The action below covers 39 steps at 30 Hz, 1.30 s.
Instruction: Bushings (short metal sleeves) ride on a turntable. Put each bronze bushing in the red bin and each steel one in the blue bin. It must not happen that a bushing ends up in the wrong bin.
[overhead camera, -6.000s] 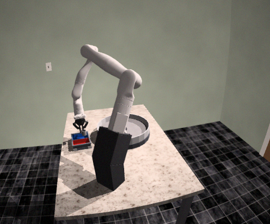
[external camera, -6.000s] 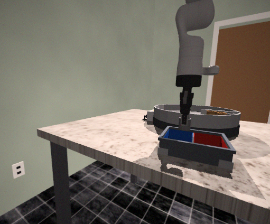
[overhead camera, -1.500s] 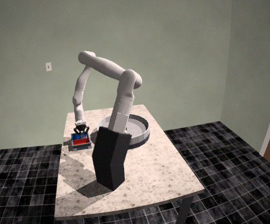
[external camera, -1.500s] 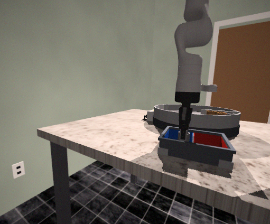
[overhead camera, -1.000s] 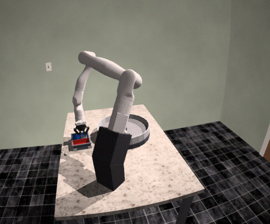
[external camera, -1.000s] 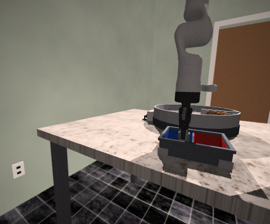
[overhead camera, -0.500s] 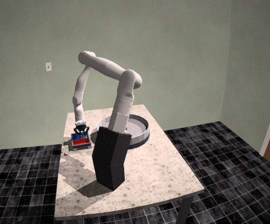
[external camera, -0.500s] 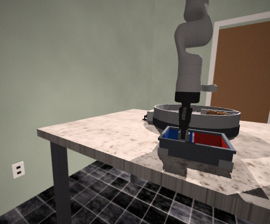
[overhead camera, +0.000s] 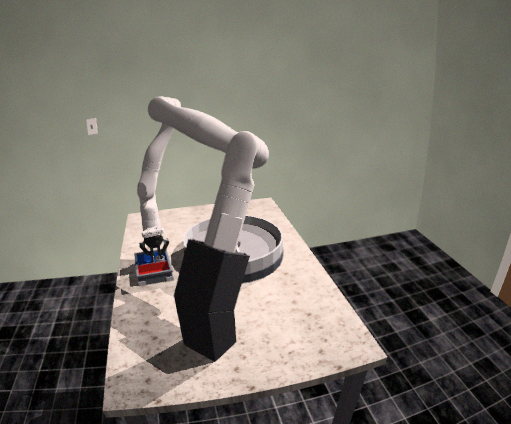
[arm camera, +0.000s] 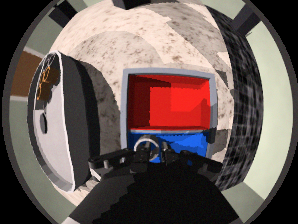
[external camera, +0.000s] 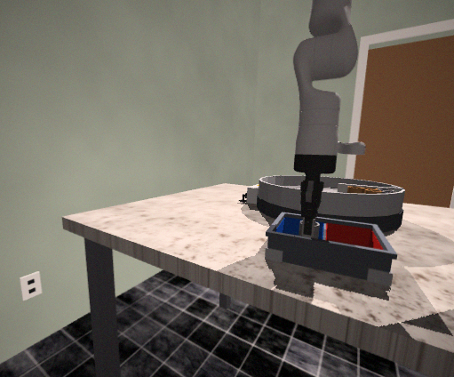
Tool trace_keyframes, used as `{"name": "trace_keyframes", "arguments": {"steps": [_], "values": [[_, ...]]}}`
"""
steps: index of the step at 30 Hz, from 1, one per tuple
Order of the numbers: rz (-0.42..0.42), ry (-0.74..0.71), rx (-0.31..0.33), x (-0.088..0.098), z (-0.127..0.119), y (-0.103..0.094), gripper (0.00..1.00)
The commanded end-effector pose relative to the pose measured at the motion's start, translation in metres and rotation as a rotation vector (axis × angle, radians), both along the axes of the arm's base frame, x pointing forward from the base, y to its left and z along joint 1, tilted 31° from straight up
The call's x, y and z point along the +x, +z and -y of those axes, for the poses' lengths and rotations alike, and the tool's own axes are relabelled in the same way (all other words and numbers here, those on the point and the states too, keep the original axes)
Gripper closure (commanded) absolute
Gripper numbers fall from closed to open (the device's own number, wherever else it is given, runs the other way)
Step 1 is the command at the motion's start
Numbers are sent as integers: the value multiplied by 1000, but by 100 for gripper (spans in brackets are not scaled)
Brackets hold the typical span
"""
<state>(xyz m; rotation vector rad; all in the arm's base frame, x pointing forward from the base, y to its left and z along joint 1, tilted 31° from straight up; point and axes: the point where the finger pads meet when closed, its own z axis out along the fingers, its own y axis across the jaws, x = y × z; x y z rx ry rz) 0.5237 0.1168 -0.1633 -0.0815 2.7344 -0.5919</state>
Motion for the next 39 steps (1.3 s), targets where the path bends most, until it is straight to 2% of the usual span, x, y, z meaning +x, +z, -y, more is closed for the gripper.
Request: {"name": "trace_keyframes", "arguments": {"steps": [1,39], "values": [[1,1,1,0,-1,1,81],[1,1,1,-3,-4,10,81]]}}
